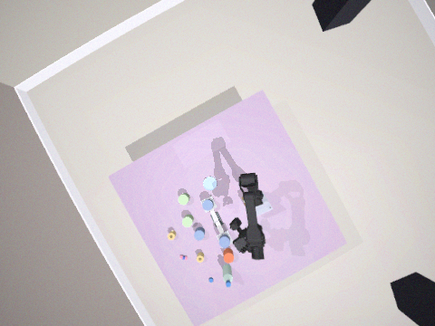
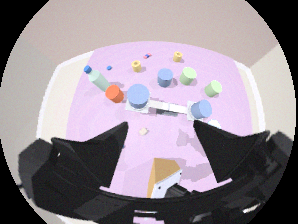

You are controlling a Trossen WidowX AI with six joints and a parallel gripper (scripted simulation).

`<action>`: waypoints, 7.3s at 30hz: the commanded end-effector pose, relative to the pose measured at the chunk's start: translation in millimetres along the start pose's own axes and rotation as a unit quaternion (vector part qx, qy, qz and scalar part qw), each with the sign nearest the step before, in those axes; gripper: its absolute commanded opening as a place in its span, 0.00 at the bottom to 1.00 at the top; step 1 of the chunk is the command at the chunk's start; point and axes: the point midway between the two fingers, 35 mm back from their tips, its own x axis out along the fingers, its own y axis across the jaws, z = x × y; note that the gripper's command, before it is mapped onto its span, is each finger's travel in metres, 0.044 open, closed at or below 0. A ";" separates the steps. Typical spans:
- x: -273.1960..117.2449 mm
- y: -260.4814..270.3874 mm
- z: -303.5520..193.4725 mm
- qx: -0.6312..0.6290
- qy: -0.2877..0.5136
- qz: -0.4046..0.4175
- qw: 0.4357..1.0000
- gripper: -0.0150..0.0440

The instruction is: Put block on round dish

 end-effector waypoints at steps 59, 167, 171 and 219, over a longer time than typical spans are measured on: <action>130.3 -168.6 5.4 -0.549 0.229 0.124 0.794 1.00; 184.5 -196.2 -19.2 -0.619 0.229 0.192 0.727 0.25; 180.7 -196.0 -15.9 -0.619 0.229 0.192 0.727 0.25; 129.7 -195.0 17.3 -0.619 0.229 0.193 0.726 0.25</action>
